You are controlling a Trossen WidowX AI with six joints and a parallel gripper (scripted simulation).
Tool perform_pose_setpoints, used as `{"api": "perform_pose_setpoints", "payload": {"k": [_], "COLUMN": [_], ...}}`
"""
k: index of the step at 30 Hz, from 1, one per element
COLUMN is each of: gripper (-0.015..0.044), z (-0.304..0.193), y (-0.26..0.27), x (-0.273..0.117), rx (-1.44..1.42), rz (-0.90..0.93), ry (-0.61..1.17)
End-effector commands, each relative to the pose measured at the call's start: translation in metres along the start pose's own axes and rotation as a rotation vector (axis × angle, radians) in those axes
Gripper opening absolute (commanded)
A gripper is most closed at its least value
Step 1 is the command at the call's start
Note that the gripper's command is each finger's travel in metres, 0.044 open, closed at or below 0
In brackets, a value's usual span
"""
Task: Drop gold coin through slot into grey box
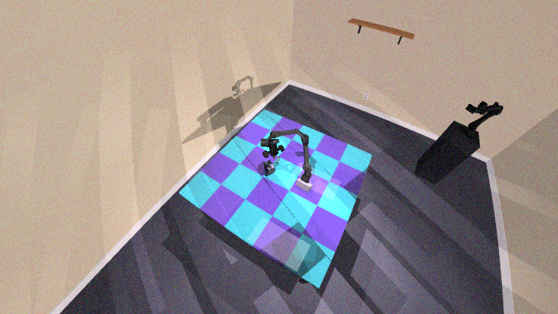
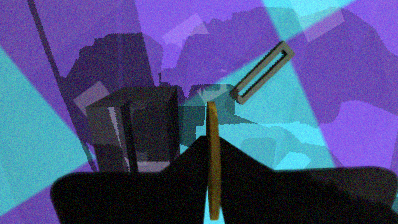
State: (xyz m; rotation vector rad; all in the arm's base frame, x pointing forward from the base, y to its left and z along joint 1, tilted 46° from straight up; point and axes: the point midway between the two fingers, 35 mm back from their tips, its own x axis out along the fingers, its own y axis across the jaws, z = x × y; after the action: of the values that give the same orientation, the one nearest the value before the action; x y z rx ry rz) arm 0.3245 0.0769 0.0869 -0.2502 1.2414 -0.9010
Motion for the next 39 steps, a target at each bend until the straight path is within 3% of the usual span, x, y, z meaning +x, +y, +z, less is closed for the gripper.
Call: {"api": "perform_pose_setpoints", "payload": {"k": [1,22,39], "gripper": [0.0,0.0,0.0], "z": [-0.005,-0.033,-0.031], "y": [0.011,0.059,0.055], "x": [-0.002,0.0,0.001], "rx": [0.006,0.007,0.0], "rz": [0.008,0.004,-0.003], "ry": [0.0,-0.001,-0.001]}}
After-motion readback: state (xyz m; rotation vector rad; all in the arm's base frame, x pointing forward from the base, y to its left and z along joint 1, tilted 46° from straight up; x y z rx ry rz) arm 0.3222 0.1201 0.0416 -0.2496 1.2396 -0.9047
